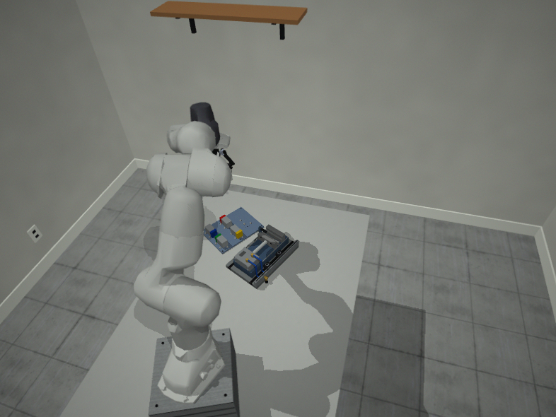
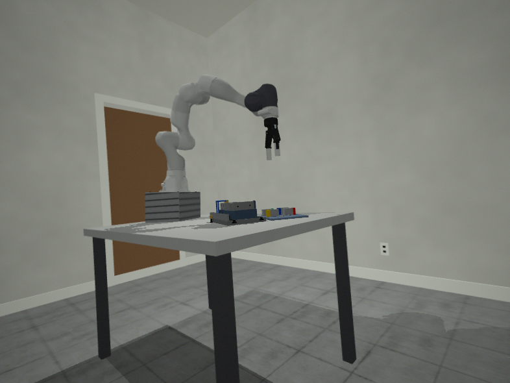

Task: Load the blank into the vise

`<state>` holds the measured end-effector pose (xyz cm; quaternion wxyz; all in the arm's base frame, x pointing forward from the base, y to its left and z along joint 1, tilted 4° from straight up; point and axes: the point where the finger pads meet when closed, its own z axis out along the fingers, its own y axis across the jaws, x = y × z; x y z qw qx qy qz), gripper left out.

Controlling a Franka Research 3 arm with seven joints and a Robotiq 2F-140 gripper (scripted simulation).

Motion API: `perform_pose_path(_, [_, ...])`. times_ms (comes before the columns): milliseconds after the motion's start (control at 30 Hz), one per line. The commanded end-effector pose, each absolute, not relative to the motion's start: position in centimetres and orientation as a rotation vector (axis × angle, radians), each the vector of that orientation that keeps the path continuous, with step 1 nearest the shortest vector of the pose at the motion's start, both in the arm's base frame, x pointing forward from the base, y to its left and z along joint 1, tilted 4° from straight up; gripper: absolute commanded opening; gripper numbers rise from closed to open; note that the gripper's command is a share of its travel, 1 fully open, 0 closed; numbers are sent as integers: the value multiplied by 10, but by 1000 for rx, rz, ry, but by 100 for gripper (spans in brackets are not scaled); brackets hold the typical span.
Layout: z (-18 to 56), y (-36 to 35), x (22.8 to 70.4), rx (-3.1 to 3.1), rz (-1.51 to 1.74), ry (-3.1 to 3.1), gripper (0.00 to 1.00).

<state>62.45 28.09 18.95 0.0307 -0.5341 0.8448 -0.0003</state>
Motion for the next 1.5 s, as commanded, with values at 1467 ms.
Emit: perform_pose_path(1467, [182,288,629,-1938,-13,2388,100])
